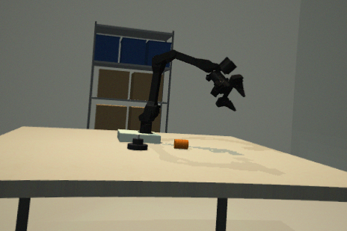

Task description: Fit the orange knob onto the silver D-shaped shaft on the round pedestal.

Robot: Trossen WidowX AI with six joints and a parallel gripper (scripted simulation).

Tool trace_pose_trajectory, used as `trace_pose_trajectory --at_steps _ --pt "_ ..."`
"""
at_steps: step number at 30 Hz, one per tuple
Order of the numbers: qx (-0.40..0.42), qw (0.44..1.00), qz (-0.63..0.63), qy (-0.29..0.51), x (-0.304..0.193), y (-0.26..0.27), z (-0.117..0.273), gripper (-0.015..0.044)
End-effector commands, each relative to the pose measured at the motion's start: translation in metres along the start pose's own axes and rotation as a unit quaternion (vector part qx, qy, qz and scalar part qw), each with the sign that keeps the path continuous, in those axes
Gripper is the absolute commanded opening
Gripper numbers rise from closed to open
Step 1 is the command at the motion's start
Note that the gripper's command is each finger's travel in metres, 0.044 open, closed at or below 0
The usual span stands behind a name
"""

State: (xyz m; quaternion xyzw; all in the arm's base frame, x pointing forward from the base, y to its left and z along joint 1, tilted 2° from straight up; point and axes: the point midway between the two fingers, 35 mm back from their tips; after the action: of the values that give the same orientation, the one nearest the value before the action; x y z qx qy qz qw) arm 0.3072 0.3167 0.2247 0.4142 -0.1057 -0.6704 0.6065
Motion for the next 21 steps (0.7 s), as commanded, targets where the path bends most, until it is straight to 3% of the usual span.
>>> trace_pose_trajectory --at_steps 1,7,13,21 --pt "-0.069 0.994 -0.015 -0.084 0.074 -0.010 -0.014 0.0440" --pt "-0.172 0.964 -0.070 -0.188 0.170 -0.033 -0.009 0.0440" --pt "-0.289 0.902 -0.166 -0.274 0.251 -0.071 0.024 0.0440" --pt "-0.300 0.895 -0.177 -0.280 0.257 -0.069 0.023 0.0440"
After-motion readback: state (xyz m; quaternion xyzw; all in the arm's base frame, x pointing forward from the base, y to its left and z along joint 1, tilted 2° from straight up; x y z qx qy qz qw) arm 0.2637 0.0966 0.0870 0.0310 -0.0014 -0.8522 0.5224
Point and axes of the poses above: the point midway between the two fingers, 35 mm back from their tips, its own z axis back along the fingers, its own y axis across the jaws, x = y × z, and after that the axes turned 14 degrees about -z, right-handed
